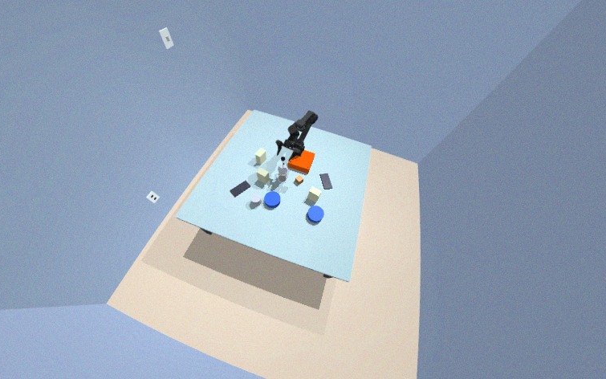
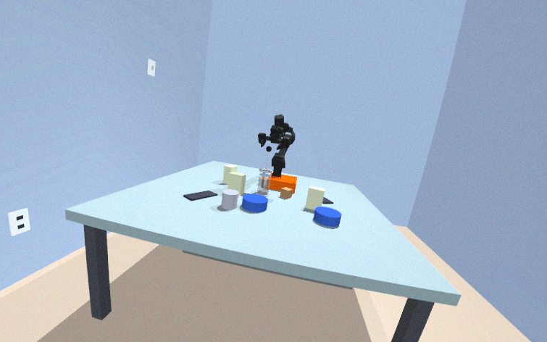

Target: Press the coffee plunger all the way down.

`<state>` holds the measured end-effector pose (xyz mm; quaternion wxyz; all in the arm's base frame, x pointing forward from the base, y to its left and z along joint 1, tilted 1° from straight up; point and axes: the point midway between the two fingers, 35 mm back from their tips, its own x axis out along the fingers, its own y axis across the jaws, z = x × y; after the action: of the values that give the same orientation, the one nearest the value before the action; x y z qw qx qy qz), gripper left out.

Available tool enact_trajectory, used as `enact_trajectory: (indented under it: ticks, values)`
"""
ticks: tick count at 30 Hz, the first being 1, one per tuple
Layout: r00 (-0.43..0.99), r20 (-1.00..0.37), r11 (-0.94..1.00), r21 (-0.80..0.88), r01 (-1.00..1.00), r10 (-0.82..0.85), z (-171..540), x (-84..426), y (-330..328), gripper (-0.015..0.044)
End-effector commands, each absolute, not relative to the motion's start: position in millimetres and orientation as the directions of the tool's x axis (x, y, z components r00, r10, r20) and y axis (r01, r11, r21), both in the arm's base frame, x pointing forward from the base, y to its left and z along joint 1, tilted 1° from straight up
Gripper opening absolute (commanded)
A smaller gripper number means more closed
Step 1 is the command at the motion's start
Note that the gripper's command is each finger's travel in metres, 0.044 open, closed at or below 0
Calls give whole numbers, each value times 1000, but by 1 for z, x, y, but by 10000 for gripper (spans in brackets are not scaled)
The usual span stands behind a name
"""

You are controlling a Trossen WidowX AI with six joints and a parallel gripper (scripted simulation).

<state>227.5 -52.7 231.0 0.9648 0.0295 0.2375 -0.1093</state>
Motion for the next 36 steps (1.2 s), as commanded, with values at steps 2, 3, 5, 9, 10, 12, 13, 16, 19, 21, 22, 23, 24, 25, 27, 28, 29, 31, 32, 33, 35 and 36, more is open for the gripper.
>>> enact_trajectory:
  ticks: [2,3,5,9,10,12,13,16,19,21,22,23,24,25,27,28,29,31,32,33,35,36]
  values:
    - [863,-467,975,3,222,-195,226,233,-54,440]
    - [863,-467,975,3,222,-195,226,233,-54,414]
    - [863,-467,975,3,222,-195,226,233,-54,361]
    - [863,-467,975,3,222,-195,226,233,-54,256]
    - [863,-467,975,3,222,-195,226,233,-54,230]
    - [863,-467,975,3,222,-195,226,233,-54,177]
    - [863,-467,975,3,222,-195,226,233,-54,151]
    - [863,-467,975,3,222,-195,226,233,-54,126]
    - [863,-467,975,3,222,-195,226,233,-54,126]
    - [863,-467,975,3,222,-195,226,233,-54,126]
    - [863,-467,975,3,222,-195,226,233,-54,126]
    - [863,-467,975,3,222,-195,226,233,-54,126]
    - [863,-467,975,3,222,-195,226,233,-54,126]
    - [863,-467,975,3,222,-195,225,233,-54,126]
    - [863,-467,975,3,222,-195,224,233,-54,126]
    - [863,-467,975,3,222,-195,222,234,-54,126]
    - [863,-467,975,3,222,-195,221,234,-54,126]
    - [863,-467,975,3,222,-195,218,234,-54,126]
    - [863,-467,975,3,222,-195,216,235,-54,126]
    - [863,-467,975,3,222,-195,215,235,-54,126]
    - [863,-467,975,3,222,-195,211,235,-54,126]
    - [863,-467,975,3,222,-195,210,236,-54,126]
